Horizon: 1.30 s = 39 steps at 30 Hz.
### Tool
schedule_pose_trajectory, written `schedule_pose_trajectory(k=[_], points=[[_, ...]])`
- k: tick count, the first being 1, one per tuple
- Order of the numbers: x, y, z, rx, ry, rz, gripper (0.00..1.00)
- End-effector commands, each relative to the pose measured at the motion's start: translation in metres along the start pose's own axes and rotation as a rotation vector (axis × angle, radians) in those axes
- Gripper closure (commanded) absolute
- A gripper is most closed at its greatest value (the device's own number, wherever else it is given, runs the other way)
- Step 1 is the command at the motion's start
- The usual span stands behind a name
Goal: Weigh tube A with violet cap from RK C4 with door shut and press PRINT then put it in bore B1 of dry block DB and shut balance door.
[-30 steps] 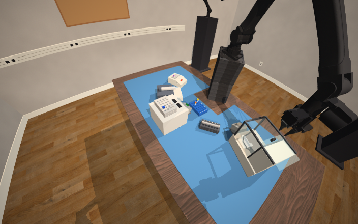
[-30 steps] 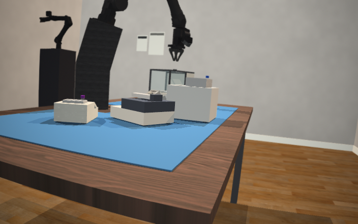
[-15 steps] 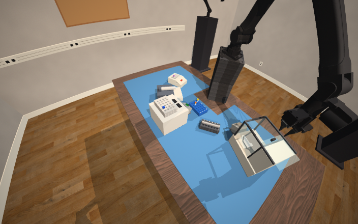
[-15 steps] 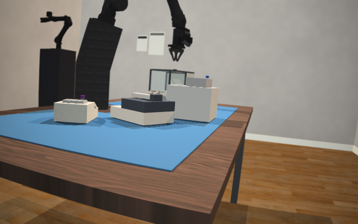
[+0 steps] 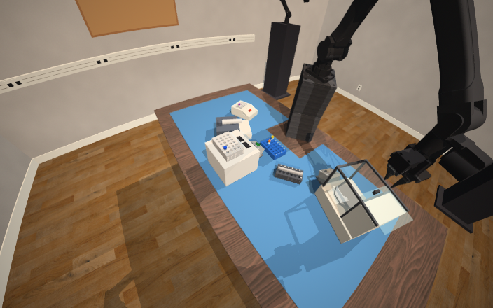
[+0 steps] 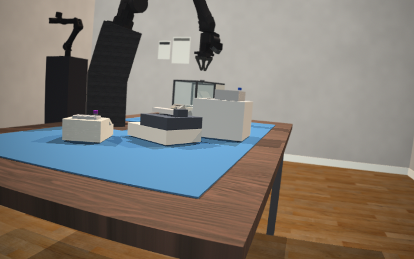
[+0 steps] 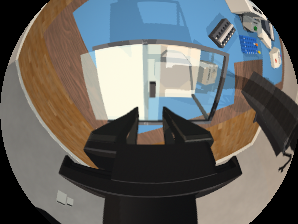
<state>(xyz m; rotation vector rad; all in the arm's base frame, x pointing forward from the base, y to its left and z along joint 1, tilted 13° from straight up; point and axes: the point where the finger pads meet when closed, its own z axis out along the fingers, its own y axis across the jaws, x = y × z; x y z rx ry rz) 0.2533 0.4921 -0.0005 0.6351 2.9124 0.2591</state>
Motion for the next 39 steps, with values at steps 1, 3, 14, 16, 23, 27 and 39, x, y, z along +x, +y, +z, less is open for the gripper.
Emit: schedule_pose_trajectory(k=[1, 3, 14, 16, 23, 27, 39], points=[[-0.002, 0.013, -0.009, -0.031, -0.001, 0.005, 0.70], [-0.002, 0.013, -0.009, -0.031, -0.001, 0.005, 0.70], [-0.004, 0.006, 0.014, -0.012, -0.002, 0.007, 0.70], [-0.005, 0.006, 0.017, -0.012, -0.002, 0.007, 0.70], [-0.003, 0.009, 0.028, -0.017, -0.001, -0.002, 0.70], [-0.005, 0.010, 0.031, -0.019, -0.002, 0.001, 0.70], [-0.004, 0.021, 0.046, -0.039, -0.001, 0.000, 0.70]])
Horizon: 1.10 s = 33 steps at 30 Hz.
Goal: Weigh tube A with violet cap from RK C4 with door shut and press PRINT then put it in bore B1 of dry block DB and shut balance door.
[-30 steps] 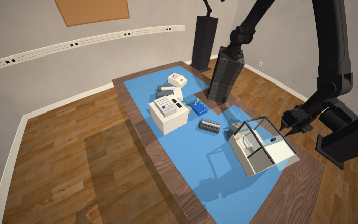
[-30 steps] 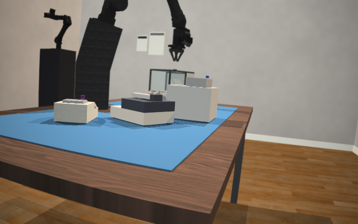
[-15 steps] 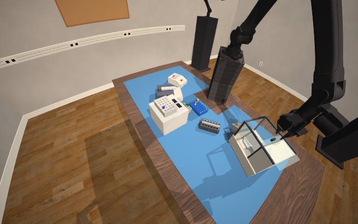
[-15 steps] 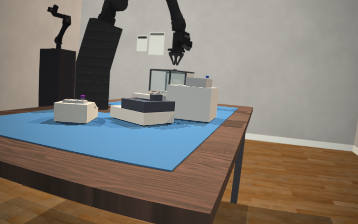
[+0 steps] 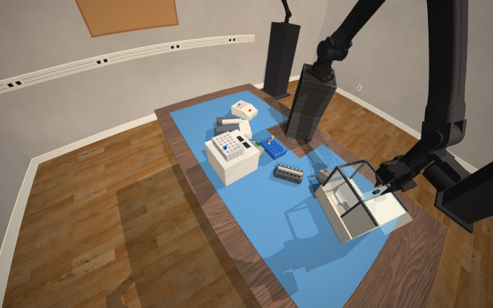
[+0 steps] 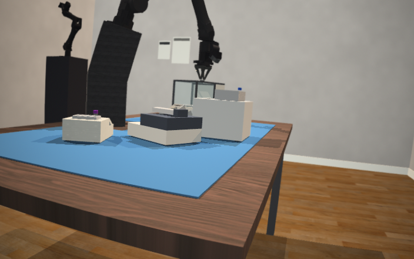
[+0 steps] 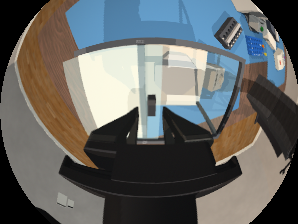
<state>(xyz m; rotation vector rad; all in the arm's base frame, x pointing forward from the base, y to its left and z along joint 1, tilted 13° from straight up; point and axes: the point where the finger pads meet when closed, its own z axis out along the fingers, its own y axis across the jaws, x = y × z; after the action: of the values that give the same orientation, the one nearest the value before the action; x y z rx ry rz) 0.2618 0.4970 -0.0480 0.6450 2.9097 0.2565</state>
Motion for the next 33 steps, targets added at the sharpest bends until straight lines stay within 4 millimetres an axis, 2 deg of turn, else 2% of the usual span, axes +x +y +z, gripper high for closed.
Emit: schedule_pose_trajectory(k=[1, 5, 6, 7, 10, 11, 13, 14, 33], points=[[-0.004, 0.022, 0.000, -0.041, 0.000, -0.005, 0.70], [-0.007, 0.026, -0.004, -0.054, -0.001, -0.001, 0.70], [-0.006, 0.030, -0.012, -0.068, -0.001, -0.003, 0.70], [-0.004, 0.024, 0.003, -0.047, 0.000, -0.005, 0.70], [-0.004, 0.020, 0.011, -0.036, 0.001, -0.005, 0.70], [-0.004, 0.007, 0.016, -0.006, 0.001, -0.008, 0.70], [-0.005, 0.006, 0.005, -0.017, 0.001, -0.006, 0.70], [-0.001, 0.014, 0.004, -0.031, 0.001, -0.002, 0.70], [-0.001, 0.014, 0.004, -0.031, 0.001, -0.002, 0.70]])
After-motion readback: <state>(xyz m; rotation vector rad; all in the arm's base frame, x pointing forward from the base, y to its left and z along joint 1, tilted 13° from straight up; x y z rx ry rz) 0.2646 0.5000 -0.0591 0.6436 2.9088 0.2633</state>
